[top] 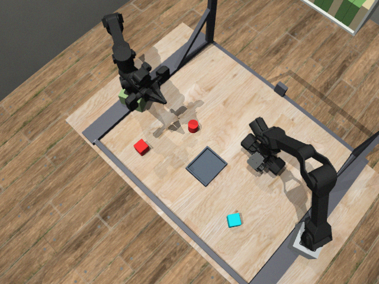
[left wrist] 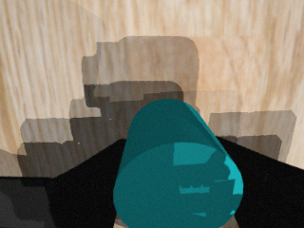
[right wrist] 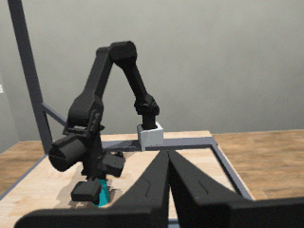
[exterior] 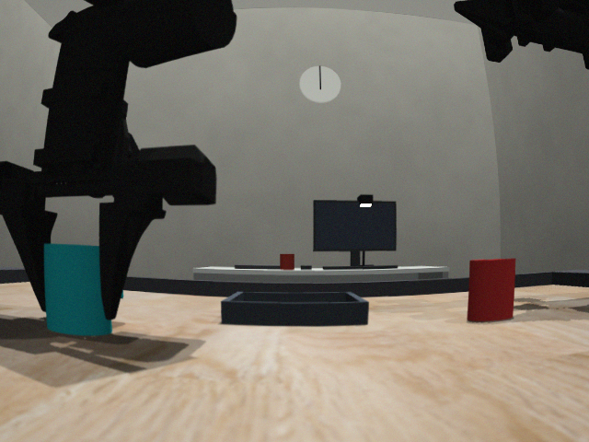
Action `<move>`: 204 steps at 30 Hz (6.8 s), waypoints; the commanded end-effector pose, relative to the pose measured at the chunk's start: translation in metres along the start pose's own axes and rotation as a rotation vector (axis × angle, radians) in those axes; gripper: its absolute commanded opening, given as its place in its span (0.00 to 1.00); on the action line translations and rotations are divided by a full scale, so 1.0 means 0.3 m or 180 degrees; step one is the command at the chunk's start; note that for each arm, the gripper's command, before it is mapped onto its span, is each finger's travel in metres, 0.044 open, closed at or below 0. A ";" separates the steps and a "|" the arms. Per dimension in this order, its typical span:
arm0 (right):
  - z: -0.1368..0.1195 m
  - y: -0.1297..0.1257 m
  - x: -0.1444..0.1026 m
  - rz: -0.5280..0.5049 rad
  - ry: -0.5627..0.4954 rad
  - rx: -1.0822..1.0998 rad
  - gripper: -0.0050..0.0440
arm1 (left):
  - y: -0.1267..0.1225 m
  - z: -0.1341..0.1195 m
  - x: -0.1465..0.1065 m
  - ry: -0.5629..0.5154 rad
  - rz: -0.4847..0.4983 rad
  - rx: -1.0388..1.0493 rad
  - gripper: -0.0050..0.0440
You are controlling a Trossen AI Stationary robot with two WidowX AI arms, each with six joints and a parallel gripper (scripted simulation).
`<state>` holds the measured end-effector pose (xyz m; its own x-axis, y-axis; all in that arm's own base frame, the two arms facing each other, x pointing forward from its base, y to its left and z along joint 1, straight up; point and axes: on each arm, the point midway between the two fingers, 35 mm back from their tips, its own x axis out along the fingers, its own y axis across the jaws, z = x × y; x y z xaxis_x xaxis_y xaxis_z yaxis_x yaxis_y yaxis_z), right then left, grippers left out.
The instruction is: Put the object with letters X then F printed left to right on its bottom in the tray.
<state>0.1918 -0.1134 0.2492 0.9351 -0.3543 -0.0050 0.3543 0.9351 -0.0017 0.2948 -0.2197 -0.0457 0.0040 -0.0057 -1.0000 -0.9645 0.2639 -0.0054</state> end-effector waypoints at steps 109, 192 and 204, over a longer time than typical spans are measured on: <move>0.022 0.001 -0.003 -0.0004 -0.0046 -0.0011 0.00 | -0.082 0.137 -0.337 0.0371 -0.1892 0.6095 0.49; 0.022 0.001 -0.003 -0.0004 -0.0046 -0.0011 0.00 | -0.119 0.333 -0.564 -0.6470 -0.3263 1.0736 0.49; 0.022 0.001 -0.003 -0.0004 -0.0046 -0.0011 0.00 | -0.119 0.333 -0.564 -0.6470 -0.3263 1.0736 0.49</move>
<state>0.1918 -0.1134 0.2492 0.9351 -0.3543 -0.0050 0.3543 0.9351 -0.0017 0.3535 -0.1318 0.1143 0.2424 -0.8281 -0.5055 0.0957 -0.4981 0.8618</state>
